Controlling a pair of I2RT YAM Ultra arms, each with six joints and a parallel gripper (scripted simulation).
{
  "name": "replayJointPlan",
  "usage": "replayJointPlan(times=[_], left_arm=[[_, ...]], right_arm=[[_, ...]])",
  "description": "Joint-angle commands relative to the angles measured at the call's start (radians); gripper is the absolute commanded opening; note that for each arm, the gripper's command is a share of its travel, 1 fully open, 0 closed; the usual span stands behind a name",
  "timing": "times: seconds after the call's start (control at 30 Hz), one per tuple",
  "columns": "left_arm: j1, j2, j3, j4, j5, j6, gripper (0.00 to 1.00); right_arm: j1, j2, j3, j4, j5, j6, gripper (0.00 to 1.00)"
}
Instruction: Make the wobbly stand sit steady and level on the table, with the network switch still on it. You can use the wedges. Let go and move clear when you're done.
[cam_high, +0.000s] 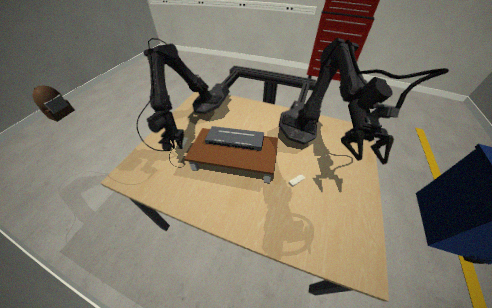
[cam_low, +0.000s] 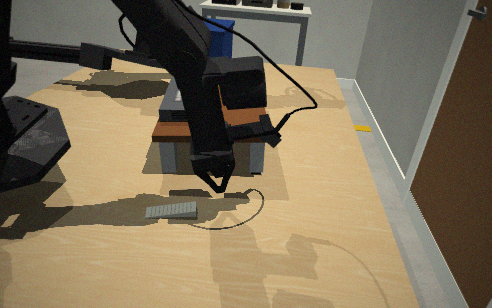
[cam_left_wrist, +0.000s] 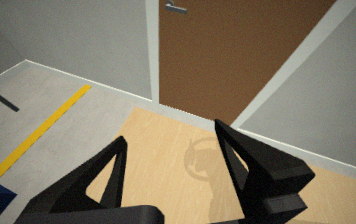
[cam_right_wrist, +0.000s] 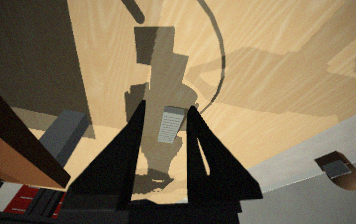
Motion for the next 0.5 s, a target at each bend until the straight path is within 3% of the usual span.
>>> replayJointPlan(times=[0.0,0.23,0.47], left_arm=[[-0.078,-0.056,0.036,0.027,0.053,0.053,1.0],[-0.184,-0.08,0.054,-0.003,0.072,0.085,1.0],[-0.209,-0.094,0.06,0.033,0.062,0.073,1.0]], right_arm=[[0.014,-0.045,-0.028,-0.158,0.089,0.032,0.43],[0.016,-0.075,-0.047,-0.254,0.15,0.057,0.43],[0.016,-0.067,-0.05,-0.219,0.104,0.048,0.43]])
